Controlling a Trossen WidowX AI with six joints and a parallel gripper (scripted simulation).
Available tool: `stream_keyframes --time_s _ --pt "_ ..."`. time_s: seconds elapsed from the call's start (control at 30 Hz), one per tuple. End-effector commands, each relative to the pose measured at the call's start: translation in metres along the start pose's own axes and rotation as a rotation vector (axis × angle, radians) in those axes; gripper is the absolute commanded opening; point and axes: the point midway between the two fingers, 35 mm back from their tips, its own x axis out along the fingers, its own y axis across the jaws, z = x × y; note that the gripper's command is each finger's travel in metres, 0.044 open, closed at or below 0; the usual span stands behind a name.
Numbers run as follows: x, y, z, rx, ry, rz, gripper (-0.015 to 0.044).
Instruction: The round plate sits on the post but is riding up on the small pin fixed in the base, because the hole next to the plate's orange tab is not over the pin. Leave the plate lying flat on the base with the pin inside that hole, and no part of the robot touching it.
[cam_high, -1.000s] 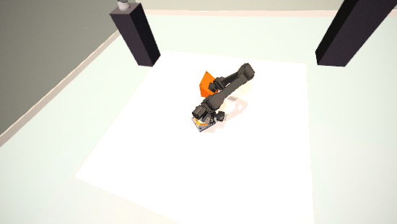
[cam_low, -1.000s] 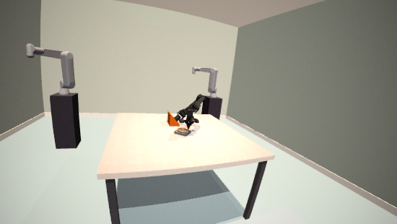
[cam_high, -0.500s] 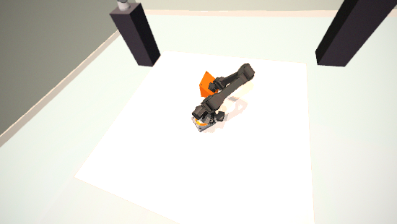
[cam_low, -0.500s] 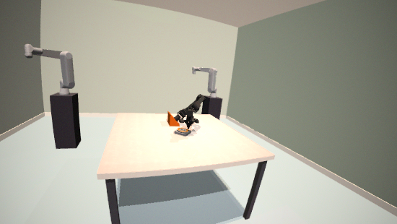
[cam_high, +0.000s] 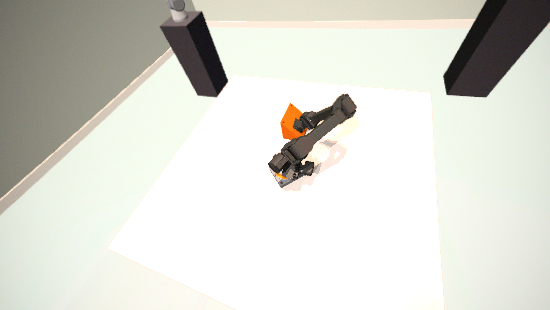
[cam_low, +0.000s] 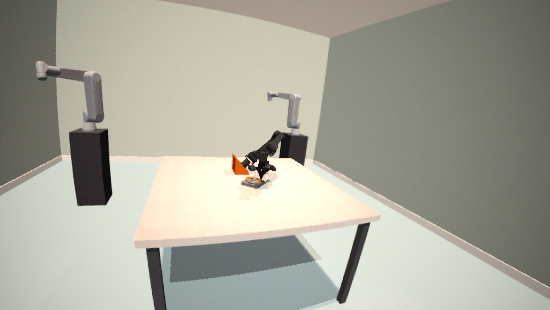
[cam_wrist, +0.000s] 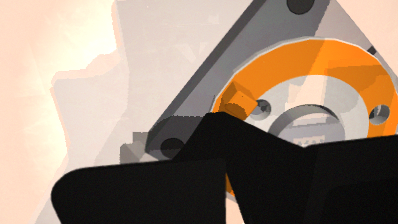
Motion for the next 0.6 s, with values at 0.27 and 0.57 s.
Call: stream_keyframes --time_s 0.27,0.57 --pt "-0.001 -0.009 0.015 -0.004 -0.005 0.0 0.0" --pt "-0.002 -0.019 0.023 -0.004 -0.005 -0.001 0.0"
